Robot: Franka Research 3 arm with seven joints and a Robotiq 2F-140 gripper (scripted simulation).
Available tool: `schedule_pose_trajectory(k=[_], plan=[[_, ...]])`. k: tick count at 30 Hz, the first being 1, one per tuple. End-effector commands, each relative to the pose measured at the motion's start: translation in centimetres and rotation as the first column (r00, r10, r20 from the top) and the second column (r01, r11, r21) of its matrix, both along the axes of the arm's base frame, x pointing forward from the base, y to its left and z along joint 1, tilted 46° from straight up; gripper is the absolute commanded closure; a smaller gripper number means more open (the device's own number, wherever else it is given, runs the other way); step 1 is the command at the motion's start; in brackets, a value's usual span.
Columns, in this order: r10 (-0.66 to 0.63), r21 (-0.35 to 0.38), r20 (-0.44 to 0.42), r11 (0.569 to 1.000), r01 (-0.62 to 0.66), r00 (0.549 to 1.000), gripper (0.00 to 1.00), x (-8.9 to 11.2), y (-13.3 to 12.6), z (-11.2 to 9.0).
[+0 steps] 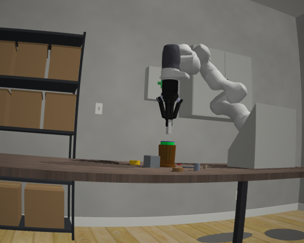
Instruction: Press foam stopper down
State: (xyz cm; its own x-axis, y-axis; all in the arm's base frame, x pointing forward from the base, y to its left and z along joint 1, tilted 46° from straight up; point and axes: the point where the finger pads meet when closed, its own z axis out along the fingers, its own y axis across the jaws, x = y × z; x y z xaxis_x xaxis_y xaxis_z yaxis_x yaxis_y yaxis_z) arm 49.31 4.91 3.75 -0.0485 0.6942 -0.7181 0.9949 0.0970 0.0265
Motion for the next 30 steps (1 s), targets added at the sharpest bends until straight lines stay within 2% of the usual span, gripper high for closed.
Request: schedule_pose_trajectory(k=[1, 21, 30], plan=[[-0.002, -0.001, 0.004, 1.0, 0.002, 1.0, 1.0, 0.0, -0.1, -0.1], [-0.006, -0.005, 0.014, 1.0, 0.006, 1.0, 1.0, 0.3, -0.6, -0.1], [-0.006, -0.005, 0.014, 1.0, 0.006, 1.0, 1.0, 0.5, -1.7, -1.2]])
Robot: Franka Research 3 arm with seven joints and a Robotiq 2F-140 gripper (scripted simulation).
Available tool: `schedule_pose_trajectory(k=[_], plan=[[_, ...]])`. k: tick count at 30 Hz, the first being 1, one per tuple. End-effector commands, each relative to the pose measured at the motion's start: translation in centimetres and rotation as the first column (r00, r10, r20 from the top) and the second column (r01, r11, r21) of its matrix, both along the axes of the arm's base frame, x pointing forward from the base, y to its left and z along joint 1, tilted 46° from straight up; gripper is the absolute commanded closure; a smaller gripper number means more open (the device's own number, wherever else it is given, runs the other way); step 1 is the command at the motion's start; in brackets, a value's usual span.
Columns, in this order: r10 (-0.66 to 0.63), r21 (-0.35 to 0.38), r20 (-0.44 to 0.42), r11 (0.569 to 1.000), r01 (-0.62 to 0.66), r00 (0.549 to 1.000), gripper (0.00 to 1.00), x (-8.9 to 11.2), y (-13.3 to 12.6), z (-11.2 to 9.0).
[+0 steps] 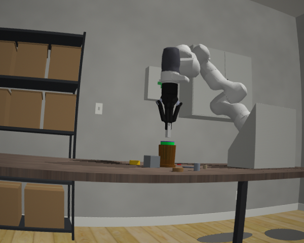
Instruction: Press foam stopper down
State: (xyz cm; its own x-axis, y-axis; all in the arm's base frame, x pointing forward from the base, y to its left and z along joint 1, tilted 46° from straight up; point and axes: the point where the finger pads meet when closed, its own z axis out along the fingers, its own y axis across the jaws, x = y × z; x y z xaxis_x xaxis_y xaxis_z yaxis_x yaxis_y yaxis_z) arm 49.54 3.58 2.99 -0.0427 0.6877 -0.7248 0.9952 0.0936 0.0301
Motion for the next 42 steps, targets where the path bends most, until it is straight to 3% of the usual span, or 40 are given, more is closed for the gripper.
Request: schedule_pose_trajectory(k=[1, 42], plan=[[-0.002, 0.004, 0.01, 1.0, 0.002, 1.0, 1.0, 0.3, -0.6, -0.6], [-0.002, 0.004, 0.01, 1.0, 0.002, 1.0, 1.0, 0.3, -2.0, -1.8]])
